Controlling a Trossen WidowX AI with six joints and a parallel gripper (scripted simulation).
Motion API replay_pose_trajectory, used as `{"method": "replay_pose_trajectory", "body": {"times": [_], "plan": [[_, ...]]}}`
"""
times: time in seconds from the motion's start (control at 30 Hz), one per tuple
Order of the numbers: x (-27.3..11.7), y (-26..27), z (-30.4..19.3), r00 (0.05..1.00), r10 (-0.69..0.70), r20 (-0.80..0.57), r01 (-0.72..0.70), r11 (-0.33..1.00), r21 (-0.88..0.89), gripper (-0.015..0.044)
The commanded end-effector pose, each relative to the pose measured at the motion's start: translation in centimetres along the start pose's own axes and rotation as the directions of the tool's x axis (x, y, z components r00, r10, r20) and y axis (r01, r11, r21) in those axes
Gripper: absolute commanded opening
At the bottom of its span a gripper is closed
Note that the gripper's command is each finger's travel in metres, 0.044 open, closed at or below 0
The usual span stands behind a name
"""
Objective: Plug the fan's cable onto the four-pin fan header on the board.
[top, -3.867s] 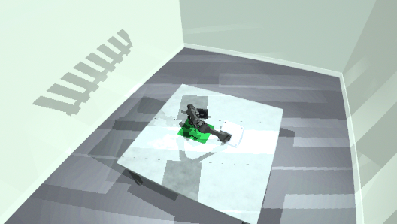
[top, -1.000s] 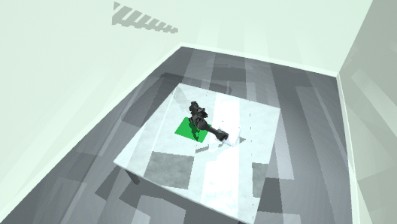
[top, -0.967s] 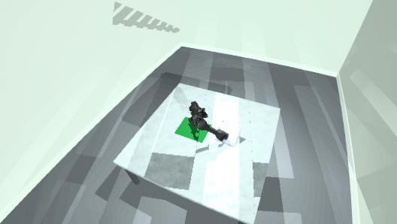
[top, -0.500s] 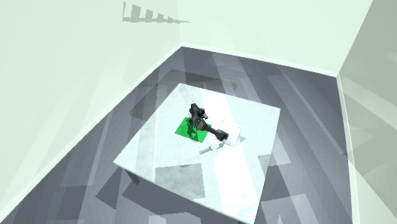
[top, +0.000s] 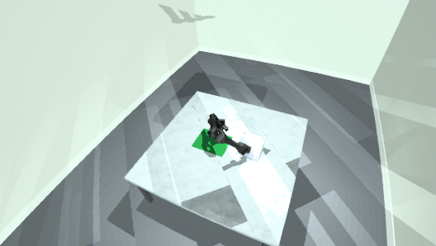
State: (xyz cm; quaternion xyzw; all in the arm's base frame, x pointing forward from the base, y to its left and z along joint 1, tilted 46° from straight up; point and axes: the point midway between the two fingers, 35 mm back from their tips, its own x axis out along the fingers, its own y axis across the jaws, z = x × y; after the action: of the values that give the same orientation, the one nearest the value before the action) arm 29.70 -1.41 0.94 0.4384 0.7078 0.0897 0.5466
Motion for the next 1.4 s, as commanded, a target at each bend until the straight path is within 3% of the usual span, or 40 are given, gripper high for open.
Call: {"method": "replay_pose_trajectory", "body": {"times": [0.0,1.37], "plan": [[-0.10,0.18,0.25,1.000,0.003,0.004,-0.003,1.000,-0.002,0.0000],[0.29,-0.02,-0.13,1.000,0.003,0.004,-0.003,1.000,0.006,0.0000]]}}
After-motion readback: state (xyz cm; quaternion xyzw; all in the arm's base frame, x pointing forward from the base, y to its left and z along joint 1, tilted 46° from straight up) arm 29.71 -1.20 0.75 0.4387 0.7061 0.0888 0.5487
